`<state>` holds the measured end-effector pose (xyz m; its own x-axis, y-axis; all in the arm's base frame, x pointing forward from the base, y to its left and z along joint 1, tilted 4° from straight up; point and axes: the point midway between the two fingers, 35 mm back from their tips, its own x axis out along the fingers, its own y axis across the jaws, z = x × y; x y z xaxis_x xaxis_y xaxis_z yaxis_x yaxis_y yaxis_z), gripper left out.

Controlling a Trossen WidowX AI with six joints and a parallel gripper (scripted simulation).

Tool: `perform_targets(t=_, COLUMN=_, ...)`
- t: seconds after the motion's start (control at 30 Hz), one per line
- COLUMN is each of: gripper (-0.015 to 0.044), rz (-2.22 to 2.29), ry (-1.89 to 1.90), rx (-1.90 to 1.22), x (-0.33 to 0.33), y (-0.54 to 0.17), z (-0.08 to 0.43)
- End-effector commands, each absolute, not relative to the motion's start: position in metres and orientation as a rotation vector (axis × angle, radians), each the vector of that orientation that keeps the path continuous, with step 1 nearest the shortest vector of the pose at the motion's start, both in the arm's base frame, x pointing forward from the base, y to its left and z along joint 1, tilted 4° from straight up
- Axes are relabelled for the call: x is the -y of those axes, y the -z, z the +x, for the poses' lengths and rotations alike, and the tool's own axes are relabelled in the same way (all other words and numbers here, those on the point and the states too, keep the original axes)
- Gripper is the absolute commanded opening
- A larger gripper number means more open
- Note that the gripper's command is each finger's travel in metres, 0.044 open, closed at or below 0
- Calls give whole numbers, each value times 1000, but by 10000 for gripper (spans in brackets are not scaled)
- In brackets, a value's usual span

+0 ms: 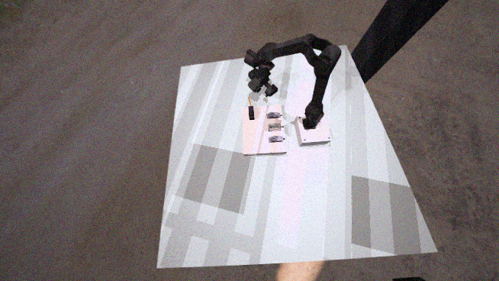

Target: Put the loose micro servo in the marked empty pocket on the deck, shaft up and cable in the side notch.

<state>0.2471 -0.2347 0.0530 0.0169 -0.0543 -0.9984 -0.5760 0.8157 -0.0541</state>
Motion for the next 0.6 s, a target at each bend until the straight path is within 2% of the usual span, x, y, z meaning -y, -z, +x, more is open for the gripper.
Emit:
perform_targets(t=0.0, gripper=440, rz=-630, ry=-570, rx=-1490, x=218, y=-58, z=264)
perform_targets(t=0.57, gripper=440, rz=-1031, ry=-1043, rx=-1332, x=148, y=-85, z=314)
